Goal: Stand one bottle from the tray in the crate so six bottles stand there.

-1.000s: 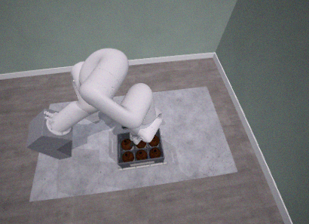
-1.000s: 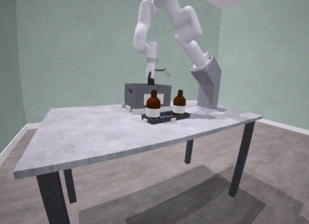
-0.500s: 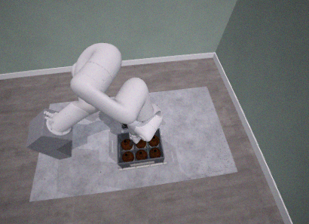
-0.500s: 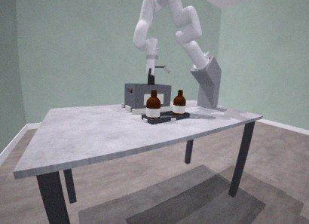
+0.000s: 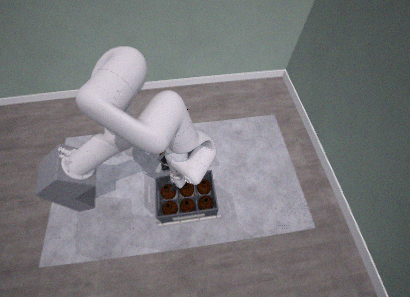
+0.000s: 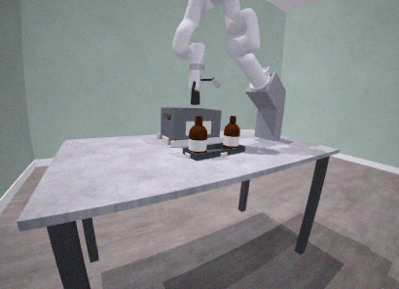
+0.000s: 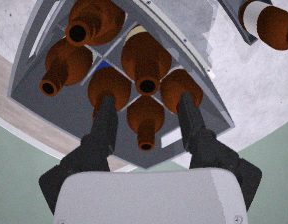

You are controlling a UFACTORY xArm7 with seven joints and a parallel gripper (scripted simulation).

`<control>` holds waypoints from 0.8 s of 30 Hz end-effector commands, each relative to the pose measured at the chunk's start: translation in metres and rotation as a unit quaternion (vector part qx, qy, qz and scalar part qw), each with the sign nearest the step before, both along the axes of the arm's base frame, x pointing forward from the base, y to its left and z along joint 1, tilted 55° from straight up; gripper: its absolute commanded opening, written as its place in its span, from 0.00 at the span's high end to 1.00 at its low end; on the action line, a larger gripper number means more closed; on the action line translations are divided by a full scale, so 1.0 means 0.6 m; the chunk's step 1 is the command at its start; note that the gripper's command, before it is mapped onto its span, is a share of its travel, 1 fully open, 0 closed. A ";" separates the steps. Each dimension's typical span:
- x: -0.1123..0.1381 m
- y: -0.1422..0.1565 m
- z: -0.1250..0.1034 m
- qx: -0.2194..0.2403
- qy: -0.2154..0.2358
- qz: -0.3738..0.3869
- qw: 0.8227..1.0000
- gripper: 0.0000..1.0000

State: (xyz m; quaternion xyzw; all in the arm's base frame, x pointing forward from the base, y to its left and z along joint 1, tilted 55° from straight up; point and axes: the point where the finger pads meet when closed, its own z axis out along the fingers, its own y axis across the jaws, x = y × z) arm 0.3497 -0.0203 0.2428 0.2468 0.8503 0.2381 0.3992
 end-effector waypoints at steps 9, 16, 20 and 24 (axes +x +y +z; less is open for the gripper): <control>-0.028 -0.008 0.021 0.000 0.000 -0.001 1.000 0.35; -0.036 -0.010 0.027 0.000 0.000 -0.001 1.000 0.35; -0.036 -0.010 0.027 0.000 0.000 -0.001 1.000 0.35; -0.036 -0.010 0.027 0.000 0.000 -0.001 1.000 1.00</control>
